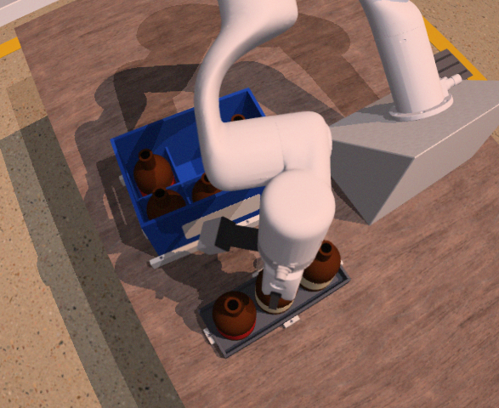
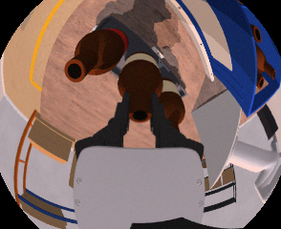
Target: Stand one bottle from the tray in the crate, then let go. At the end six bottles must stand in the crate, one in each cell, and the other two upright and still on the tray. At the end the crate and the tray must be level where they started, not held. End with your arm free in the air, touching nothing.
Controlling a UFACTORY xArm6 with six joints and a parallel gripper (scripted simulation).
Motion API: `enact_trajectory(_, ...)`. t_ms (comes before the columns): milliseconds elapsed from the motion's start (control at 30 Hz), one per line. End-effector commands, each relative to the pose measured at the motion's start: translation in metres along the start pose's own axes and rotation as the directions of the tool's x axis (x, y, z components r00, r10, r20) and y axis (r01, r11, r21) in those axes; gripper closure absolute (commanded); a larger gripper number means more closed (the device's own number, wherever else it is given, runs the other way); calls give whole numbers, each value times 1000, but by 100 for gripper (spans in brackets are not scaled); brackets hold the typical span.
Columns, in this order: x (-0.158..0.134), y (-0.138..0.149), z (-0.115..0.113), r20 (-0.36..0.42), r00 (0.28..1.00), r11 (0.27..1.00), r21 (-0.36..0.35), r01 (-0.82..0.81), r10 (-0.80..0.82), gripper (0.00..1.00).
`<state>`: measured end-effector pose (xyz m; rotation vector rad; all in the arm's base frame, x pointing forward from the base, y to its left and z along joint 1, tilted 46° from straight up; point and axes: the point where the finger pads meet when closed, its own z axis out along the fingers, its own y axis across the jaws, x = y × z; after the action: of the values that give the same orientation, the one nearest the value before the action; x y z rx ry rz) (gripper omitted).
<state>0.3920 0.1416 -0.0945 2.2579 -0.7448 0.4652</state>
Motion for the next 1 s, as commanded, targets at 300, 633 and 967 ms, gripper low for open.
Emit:
enact_trajectory(300, 0, -2, -12, -1, 1000, 1000, 5, -1, 1, 100)
enact_trajectory(633, -1, -2, -22, -1, 1000, 1000, 5, -1, 1, 100)
enact_trajectory(967, -1, -3, -33, -1, 1000, 1000, 5, -1, 2, 100)
